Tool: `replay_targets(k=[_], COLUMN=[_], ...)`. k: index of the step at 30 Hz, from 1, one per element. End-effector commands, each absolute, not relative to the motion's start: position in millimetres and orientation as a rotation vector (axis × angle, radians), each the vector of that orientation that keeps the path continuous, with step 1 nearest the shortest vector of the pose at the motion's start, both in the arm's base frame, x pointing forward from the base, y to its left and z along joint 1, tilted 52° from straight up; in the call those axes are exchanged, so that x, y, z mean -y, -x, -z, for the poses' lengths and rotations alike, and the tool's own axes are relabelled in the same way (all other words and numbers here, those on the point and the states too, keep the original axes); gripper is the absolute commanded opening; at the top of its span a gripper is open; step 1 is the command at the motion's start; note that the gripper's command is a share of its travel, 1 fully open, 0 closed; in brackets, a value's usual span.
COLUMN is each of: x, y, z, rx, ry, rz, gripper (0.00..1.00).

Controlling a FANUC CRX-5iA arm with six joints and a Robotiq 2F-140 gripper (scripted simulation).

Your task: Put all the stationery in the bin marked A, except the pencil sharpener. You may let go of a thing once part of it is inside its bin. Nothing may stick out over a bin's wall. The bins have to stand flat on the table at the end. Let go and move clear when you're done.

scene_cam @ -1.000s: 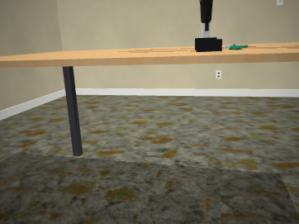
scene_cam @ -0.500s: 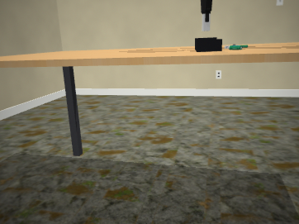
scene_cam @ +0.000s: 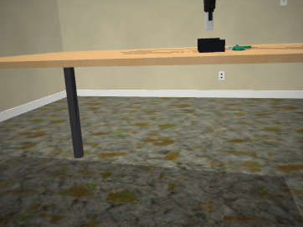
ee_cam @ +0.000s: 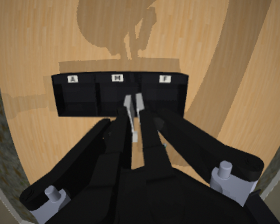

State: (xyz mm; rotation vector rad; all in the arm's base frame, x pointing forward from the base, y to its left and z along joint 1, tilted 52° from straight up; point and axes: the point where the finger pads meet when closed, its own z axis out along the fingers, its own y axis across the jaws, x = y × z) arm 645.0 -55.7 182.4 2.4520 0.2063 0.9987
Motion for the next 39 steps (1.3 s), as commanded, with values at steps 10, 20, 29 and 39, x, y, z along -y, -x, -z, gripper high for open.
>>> replay_targets(k=[10, 20, 29, 39], x=[21.6, 29.6, 36.6, 42.9], y=[-654.1, -668.8, -681.7, -693.3], z=[-167.2, -154.0, -142.5, -132.2], rx=[-0.205, -0.205, -0.205, -0.205], ry=[-2.451, -2.451, -2.451, -2.451], rz=[-0.999, -0.999, -0.999, -0.999], gripper=[0.05, 0.05, 0.05, 0.05])
